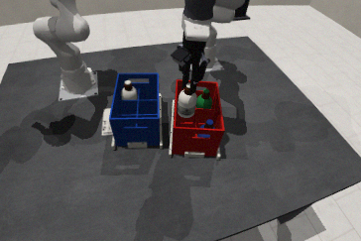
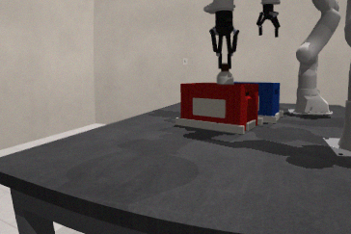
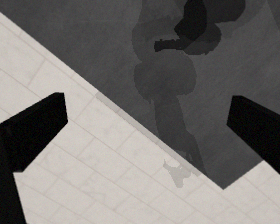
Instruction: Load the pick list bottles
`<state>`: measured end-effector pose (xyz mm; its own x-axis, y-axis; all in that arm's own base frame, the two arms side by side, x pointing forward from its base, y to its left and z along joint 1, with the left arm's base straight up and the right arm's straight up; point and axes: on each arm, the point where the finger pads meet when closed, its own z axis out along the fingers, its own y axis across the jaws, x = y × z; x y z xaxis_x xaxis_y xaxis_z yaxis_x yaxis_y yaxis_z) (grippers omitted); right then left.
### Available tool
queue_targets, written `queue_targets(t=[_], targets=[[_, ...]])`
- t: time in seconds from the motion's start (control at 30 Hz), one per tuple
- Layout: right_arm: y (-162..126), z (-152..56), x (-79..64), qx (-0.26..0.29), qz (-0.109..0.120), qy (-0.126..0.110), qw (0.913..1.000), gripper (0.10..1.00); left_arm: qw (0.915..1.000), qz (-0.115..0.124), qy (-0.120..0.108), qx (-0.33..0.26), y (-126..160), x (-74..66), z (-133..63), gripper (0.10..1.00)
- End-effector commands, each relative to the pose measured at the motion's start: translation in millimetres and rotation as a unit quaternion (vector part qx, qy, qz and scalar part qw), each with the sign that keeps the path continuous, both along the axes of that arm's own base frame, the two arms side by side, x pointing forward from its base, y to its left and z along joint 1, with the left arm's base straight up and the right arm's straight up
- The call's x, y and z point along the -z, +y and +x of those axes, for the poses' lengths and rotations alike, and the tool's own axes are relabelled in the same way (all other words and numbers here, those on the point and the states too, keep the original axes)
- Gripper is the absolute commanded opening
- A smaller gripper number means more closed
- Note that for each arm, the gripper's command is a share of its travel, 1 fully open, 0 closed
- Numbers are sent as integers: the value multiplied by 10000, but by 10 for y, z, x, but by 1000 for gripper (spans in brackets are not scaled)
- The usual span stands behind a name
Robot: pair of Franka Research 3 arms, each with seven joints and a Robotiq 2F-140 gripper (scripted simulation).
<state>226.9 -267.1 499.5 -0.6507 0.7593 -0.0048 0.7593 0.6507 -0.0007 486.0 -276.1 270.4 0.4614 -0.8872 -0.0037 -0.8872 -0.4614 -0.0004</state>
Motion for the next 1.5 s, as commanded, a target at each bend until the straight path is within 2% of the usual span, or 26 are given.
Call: queue_targets(t=[0.0,1.47], targets=[[10,-5,4,19,16,14,10000,1000,10000,-17,-7,14,-1,-94,-7,99],[10,-5,4,19,16,14,10000,1000,10000,-17,-7,14,-1,-744,-7,99]])
